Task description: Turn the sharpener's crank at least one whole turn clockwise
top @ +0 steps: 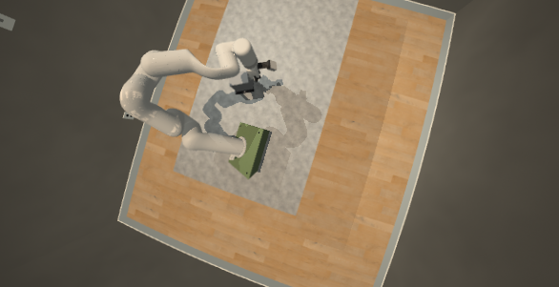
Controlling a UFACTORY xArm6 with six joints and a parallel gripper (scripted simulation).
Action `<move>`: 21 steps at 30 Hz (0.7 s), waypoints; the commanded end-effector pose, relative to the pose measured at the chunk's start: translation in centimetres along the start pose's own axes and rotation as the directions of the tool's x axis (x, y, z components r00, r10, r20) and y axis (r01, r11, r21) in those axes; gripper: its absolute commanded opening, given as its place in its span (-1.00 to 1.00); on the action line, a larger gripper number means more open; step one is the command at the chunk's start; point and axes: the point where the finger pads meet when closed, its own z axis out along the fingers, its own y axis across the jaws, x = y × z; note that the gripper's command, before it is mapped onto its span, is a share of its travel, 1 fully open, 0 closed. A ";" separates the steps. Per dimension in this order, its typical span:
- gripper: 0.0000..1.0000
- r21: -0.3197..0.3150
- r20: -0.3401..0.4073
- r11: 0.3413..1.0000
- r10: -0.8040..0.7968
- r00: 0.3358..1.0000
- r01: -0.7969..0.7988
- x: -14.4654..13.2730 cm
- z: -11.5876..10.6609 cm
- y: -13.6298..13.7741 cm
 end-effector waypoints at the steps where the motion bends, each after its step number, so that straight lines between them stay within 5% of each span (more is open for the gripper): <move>1: -1.00 0.002 -0.003 1.000 -0.001 1.000 0.001 0.1 -0.1 -0.1; 4: -1.00 0.002 -0.003 1.000 -0.001 1.000 0.001 0.1 -0.1 -0.1; 5: 0.09 0.002 -0.003 1.000 -0.001 1.000 0.001 0.1 -0.1 -0.1; 21: 0.09 0.002 -0.003 1.000 -0.001 1.000 0.001 0.1 -0.1 -0.1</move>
